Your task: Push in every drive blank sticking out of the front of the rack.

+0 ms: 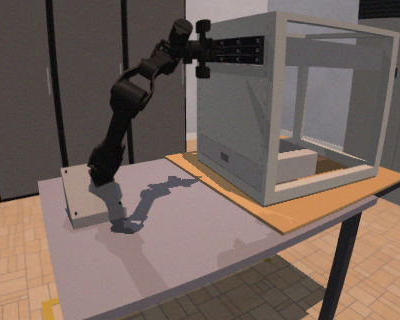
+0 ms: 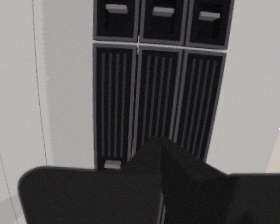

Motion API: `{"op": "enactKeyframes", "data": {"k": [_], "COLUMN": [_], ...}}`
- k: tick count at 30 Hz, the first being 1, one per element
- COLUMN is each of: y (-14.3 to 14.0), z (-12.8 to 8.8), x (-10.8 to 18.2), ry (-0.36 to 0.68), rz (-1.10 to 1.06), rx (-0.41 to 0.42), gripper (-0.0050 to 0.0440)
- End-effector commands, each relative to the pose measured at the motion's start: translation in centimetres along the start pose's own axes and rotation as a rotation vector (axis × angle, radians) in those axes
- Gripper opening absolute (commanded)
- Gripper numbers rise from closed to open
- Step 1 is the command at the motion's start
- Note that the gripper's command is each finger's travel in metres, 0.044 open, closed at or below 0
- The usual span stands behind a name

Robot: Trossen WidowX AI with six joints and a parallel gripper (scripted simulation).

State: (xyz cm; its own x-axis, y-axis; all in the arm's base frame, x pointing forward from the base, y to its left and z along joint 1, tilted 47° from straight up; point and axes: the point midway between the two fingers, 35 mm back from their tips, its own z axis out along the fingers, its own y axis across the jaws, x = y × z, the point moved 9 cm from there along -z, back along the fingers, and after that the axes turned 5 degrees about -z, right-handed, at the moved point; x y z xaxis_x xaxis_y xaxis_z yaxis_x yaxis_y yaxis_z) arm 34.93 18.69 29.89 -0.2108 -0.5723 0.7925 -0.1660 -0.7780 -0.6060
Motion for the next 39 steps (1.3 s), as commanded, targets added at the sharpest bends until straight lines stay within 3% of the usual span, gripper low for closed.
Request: {"op": "enactKeyframes", "data": {"k": [1, 39], "y": [-0.5, -0.5], "z": [0.5, 1.7], "x": [0.4, 0.4], "ry": [0.007, 0.007], "rz": [0.014, 0.014], "rx": [0.008, 0.008], "gripper": [-0.0050, -0.0050]}}
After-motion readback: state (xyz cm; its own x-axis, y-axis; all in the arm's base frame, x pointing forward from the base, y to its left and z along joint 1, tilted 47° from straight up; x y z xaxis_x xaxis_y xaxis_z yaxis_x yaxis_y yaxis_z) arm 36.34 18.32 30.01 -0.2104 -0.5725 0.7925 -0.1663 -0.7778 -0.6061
